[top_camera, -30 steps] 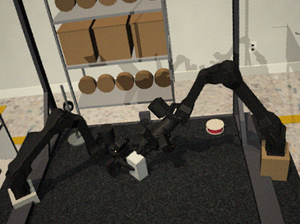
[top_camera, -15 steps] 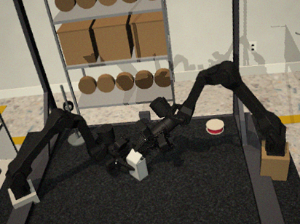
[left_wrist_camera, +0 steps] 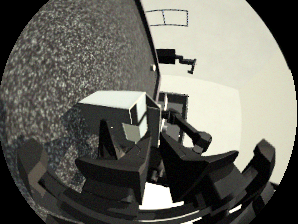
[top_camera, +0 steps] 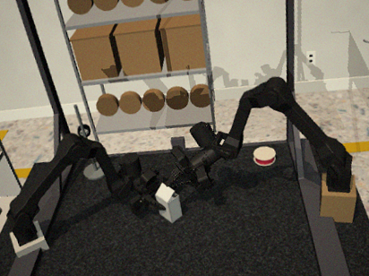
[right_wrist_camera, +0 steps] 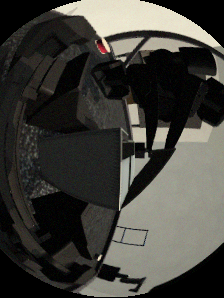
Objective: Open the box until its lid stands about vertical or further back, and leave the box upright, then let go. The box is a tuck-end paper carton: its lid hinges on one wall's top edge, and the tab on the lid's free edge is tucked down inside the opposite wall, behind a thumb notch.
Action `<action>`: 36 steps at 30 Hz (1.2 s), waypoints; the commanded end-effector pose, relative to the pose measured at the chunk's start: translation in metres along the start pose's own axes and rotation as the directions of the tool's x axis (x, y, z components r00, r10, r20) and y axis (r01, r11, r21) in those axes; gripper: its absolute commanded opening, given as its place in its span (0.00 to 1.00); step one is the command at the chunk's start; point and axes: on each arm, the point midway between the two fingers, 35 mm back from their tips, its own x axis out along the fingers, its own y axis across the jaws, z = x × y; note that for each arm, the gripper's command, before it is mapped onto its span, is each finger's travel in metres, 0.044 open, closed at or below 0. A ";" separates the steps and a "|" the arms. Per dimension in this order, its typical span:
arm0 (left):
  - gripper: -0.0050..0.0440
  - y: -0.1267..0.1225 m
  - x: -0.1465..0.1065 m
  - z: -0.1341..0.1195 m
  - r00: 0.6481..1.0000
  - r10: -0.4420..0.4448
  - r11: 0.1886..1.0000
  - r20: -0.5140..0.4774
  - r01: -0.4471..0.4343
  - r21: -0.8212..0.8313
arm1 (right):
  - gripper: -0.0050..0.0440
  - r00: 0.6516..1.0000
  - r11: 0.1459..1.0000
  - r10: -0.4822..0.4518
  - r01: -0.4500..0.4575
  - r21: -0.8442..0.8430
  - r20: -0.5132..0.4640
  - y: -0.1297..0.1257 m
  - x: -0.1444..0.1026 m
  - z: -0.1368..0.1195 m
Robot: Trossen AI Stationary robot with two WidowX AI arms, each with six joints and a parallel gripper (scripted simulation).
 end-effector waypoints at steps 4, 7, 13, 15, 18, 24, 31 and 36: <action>0.20 -0.008 -0.001 -0.001 1.000 -0.030 1.000 -0.002 0.030 -0.009 | 0.56 1.000 1.000 0.004 -0.004 0.028 0.006 0.004 0.001 0.011; 0.20 -0.009 -0.001 -0.001 0.998 -0.061 0.998 -0.003 0.061 -0.008 | 0.56 1.000 1.000 0.004 -0.004 0.028 0.006 0.004 0.001 0.011; 0.20 -0.012 -0.001 0.000 0.993 -0.116 0.993 -0.001 0.116 -0.008 | 0.56 1.000 1.000 0.004 -0.004 0.028 0.006 0.004 0.001 0.011; 0.20 -0.012 -0.001 0.000 0.993 -0.120 0.993 -0.001 0.120 -0.009 | 0.56 1.000 1.000 0.004 -0.004 0.028 0.006 0.004 0.001 0.011; 0.20 -0.012 0.000 0.000 0.992 -0.127 0.992 -0.001 0.127 -0.008 | 0.56 1.000 1.000 0.004 -0.004 0.028 0.006 0.004 0.001 0.011; 0.20 -0.013 0.001 0.000 0.987 -0.159 0.987 -0.002 0.159 -0.008 | 0.56 1.000 1.000 0.004 -0.004 0.028 0.006 0.004 0.001 0.011; 0.20 -0.016 0.002 0.002 0.976 -0.219 0.976 0.000 0.219 -0.008 | 0.56 1.000 1.000 0.004 -0.004 0.028 0.006 0.004 0.001 0.011; 0.20 -0.016 0.002 0.002 0.974 -0.225 0.974 0.000 0.225 -0.008 | 0.56 1.000 1.000 0.004 -0.004 0.028 0.006 0.004 0.001 0.011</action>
